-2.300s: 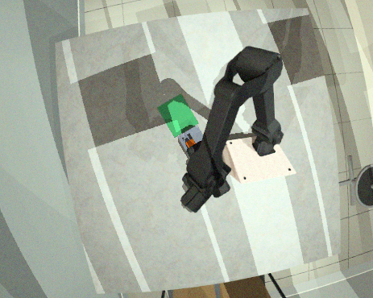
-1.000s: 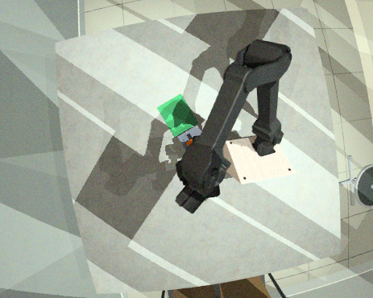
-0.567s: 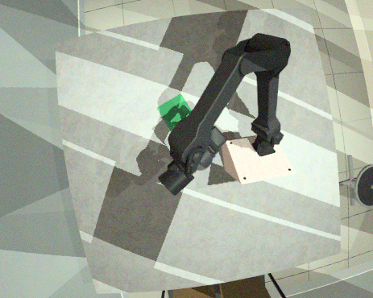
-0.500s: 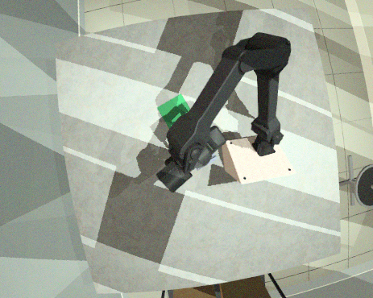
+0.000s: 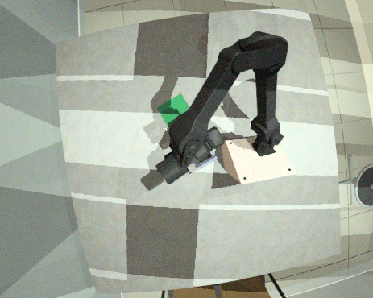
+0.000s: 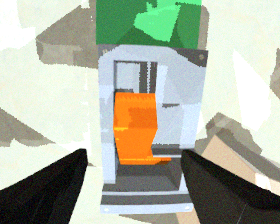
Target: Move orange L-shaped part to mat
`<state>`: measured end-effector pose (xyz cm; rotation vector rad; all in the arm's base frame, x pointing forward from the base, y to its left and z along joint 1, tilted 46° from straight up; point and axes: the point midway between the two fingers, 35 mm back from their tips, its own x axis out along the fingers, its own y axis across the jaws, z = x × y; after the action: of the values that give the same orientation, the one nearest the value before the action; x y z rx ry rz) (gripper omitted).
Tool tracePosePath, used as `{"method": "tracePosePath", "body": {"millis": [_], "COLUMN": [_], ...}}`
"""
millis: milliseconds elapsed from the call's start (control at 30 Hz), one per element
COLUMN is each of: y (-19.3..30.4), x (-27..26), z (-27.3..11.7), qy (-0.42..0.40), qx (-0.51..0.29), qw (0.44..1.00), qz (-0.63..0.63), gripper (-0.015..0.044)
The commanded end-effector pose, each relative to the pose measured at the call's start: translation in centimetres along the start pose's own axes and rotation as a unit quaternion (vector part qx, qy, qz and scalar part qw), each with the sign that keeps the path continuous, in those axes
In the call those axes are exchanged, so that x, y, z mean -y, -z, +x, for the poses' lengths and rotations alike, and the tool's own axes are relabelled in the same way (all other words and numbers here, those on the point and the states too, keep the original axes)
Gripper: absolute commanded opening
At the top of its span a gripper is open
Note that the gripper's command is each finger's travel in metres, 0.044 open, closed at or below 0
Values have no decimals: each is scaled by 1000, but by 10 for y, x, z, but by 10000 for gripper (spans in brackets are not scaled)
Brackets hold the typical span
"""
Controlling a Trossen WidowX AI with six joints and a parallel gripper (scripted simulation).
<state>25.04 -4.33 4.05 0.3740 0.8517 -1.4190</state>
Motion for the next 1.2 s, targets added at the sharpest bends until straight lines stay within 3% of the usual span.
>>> {"method": "tracePosePath", "body": {"millis": [0,967,1167], "y": [-1,-1,-1], "x": [0,0,-1], "z": [5,49,46], "qy": [-1,0,-2], "qx": [3,4,1], "qw": [1000,1000,1000], "qz": [-2,-1,1], "gripper": [280,280,142]}}
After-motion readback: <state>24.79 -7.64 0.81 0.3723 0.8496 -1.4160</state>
